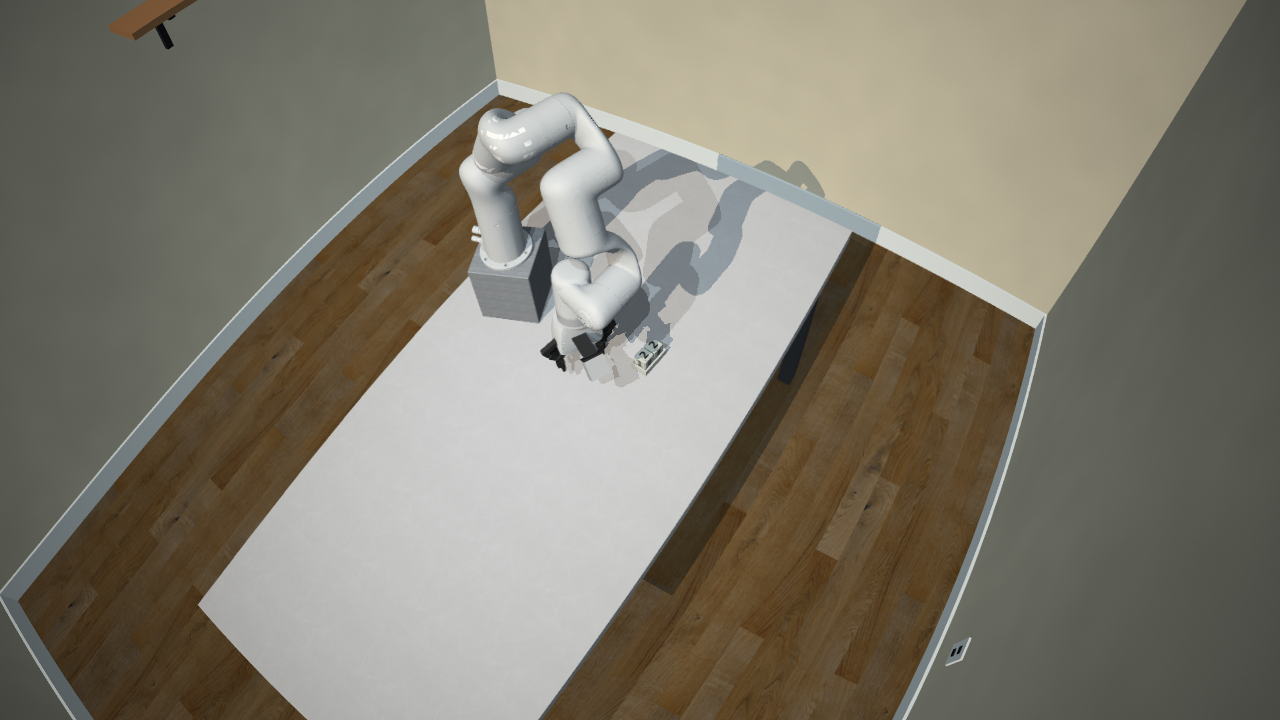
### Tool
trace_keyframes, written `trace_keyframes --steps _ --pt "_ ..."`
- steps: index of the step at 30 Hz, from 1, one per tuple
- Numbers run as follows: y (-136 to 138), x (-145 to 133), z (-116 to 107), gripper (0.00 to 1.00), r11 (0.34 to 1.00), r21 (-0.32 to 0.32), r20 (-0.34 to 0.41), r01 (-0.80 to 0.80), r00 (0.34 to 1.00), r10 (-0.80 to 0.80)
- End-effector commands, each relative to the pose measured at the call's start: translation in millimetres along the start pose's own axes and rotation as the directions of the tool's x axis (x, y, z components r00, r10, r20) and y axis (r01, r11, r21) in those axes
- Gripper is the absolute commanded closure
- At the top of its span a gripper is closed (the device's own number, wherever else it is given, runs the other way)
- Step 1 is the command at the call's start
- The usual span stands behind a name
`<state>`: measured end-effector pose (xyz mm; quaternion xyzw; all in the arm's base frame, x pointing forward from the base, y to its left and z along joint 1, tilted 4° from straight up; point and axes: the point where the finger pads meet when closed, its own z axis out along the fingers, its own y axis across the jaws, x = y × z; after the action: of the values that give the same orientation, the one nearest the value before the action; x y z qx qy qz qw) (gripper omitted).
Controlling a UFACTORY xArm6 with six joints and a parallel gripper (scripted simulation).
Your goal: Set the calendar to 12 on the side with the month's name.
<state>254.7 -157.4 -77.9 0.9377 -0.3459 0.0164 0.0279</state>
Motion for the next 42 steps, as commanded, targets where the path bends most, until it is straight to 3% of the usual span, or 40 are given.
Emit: trace_keyframes --steps 1,15,23,26,35,38,41,42 --pt "0.2 0.6 -11.9 0.0 1.0 0.003 0.001 0.0 1.0 0.0" --pt "0.0 0.7 -11.9 0.0 1.0 0.003 0.001 0.003 1.0 -0.003" --pt "-7.9 4.4 -12.3 0.0 0.991 0.003 0.001 0.133 0.991 -0.133" --pt "-16.9 8.3 -12.8 0.0 0.962 0.003 0.0 0.274 0.962 -0.274" --pt "-33.2 14.2 -13.7 0.0 0.863 0.003 0.0 0.504 0.863 -0.504" --pt "-38.7 15.9 -14.1 0.0 0.818 0.002 0.0 0.575 0.818 -0.575" --pt "-39.0 16.0 -14.1 0.0 0.816 0.002 0.0 0.579 0.816 -0.579" --pt "-45.2 17.8 -14.5 0.0 0.759 0.002 -0.001 0.651 0.759 -0.651"
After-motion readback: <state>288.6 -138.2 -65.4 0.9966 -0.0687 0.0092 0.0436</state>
